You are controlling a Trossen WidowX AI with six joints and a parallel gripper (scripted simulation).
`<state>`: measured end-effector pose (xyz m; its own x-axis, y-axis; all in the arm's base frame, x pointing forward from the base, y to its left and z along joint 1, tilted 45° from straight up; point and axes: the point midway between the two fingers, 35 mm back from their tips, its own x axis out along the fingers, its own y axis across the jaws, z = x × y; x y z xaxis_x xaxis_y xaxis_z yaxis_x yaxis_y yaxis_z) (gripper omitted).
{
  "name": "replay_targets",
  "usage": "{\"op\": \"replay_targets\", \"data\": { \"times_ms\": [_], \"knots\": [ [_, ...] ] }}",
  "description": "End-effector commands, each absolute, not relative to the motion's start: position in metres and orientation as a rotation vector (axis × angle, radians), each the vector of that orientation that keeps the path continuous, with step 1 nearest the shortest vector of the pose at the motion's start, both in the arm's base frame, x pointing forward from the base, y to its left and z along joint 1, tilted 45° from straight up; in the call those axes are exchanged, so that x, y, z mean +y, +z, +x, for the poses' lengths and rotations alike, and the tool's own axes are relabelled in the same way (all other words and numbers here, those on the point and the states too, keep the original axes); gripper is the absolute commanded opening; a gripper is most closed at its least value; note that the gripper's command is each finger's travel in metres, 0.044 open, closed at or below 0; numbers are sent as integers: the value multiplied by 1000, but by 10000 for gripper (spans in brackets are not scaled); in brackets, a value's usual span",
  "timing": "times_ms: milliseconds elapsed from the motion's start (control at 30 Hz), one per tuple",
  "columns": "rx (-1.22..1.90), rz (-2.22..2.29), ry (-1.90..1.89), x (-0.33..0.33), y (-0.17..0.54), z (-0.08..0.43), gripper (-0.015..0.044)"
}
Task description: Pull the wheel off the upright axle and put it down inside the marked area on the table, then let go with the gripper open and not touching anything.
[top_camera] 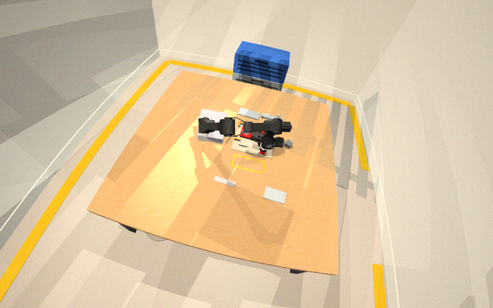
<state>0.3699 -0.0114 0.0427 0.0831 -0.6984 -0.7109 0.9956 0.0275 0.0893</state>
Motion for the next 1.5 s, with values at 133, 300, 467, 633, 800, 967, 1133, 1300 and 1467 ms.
{"op": "replay_targets", "data": {
  "times_ms": [133,300,467,633,800,967,1133,1300,1467],
  "knots": [
    [560,670,-1423,-18,37,368,274],
    [560,670,-1423,-18,37,368,201],
    [560,670,-1423,-18,37,368,168],
    [560,670,-1423,-18,37,368,56],
    [560,670,-1423,-17,38,368,0],
    [561,670,-1423,-16,39,368,0],
    [561,669,-1422,-15,40,368,0],
    [561,669,-1422,-13,41,368,0],
    [561,669,-1422,-12,42,368,0]
  ]
}}
